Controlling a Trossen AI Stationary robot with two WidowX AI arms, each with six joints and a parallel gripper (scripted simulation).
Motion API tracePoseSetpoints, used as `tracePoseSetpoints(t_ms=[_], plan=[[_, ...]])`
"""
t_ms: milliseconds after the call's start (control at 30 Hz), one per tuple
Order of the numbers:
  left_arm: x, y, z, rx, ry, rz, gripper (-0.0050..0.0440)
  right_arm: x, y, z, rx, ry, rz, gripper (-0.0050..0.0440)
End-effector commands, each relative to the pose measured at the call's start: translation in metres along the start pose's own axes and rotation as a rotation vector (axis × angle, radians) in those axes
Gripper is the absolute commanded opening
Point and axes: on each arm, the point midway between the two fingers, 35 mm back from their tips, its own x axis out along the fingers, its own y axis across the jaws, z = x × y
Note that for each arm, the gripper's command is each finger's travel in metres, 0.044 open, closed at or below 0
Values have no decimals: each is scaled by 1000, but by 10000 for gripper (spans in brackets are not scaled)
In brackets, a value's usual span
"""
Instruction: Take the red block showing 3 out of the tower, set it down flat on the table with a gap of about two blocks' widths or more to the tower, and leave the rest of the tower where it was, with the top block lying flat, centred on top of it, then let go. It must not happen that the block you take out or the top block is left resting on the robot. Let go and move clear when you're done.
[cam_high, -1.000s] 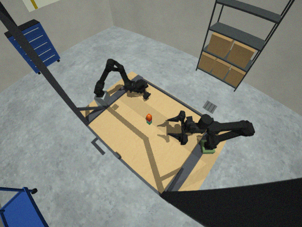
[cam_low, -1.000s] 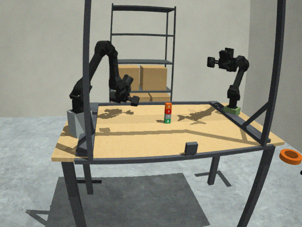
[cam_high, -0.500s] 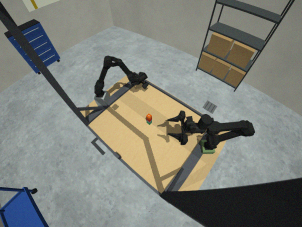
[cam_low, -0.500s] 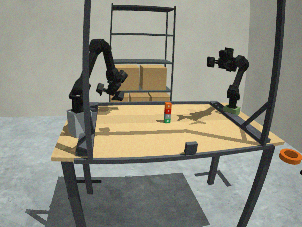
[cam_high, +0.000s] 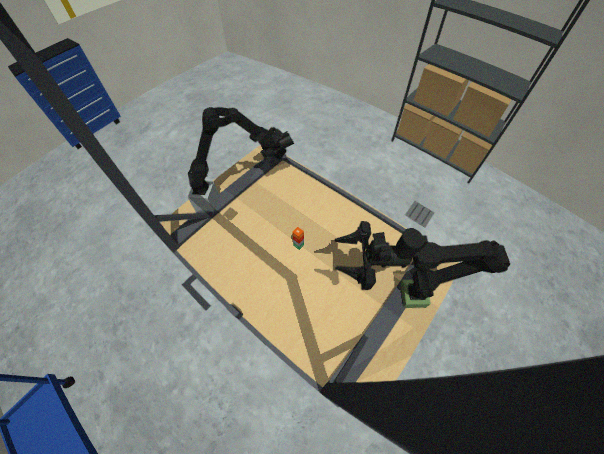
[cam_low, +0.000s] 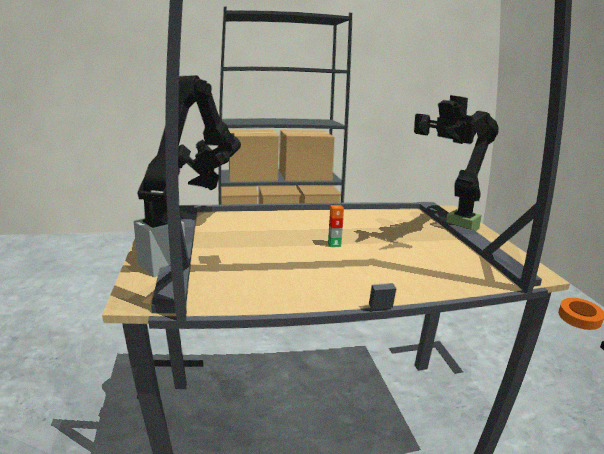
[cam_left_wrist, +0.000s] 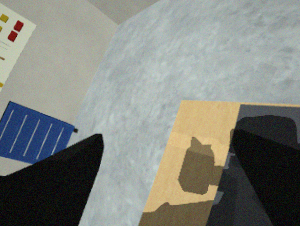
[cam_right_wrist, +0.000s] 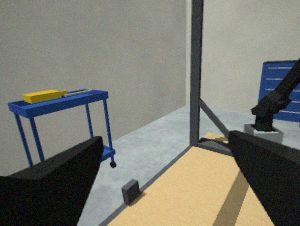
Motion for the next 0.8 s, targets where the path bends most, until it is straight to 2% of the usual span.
tracePoseSetpoints(t_ms=[0, 267, 333, 600, 733, 767], plan=[[0, 21, 13, -14, 13, 66, 400, -1, 0, 7, -2, -18, 0, 400], [-6, 11, 13, -5, 9, 35, 400, -1, 0, 7, -2, -18, 0, 400], [-13, -2, 13, 13, 7, 2, 400, -1, 0, 7, -2, -18, 0, 400], [-74, -66, 27, 18, -8, -223, 400, -1, 0, 7, -2, -18, 0, 400], [-115, -103, 29, -9, 25, -356, 400, -1, 0, 7, -2, -18, 0, 400], [-115, -103, 29, -9, 25, -356, 400, -1, 0, 7, -2, -18, 0, 400]])
